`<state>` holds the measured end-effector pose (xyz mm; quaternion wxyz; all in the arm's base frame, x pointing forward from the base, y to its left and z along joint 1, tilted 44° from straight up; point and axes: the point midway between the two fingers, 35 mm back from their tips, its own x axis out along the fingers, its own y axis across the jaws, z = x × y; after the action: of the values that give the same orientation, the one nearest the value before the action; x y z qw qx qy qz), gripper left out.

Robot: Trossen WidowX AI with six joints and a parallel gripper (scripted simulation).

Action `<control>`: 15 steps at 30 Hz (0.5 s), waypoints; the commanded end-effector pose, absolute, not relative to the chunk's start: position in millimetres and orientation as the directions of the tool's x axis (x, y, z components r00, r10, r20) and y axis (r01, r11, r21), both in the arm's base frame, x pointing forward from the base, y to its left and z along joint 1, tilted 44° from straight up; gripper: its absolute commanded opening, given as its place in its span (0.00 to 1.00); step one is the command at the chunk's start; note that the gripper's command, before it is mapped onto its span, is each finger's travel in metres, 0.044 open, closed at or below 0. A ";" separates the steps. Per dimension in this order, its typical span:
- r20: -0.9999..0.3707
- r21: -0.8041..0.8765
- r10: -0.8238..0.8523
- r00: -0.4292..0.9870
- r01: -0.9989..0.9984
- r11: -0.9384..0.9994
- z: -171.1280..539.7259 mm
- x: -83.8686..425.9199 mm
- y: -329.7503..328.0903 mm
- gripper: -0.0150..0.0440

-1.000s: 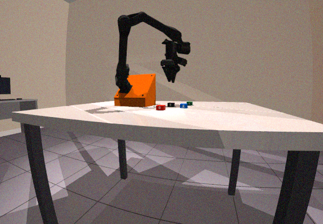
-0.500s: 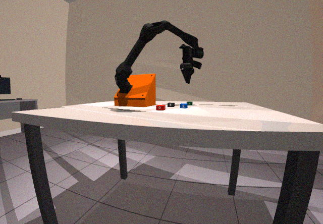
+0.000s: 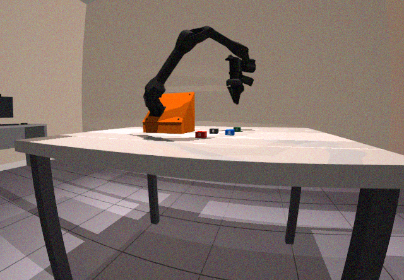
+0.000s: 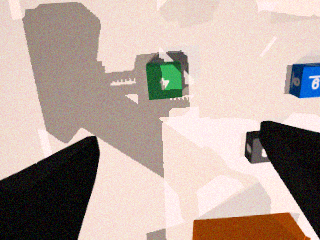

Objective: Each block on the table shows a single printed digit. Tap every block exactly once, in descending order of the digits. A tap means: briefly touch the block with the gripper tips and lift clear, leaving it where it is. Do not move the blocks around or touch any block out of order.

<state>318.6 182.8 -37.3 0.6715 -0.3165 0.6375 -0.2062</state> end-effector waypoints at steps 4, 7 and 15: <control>-0.728 -0.685 -0.679 0.096 -0.127 0.717 -31.3 320.0 176.5 0.93; -0.734 -0.679 -0.673 0.096 -0.132 0.722 0.6 326.6 147.2 0.93; -0.721 -0.693 -0.687 0.095 -0.126 0.710 69.3 322.8 67.7 0.93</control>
<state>329.6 86.8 54.6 0.6720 -0.3090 0.6393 -0.2103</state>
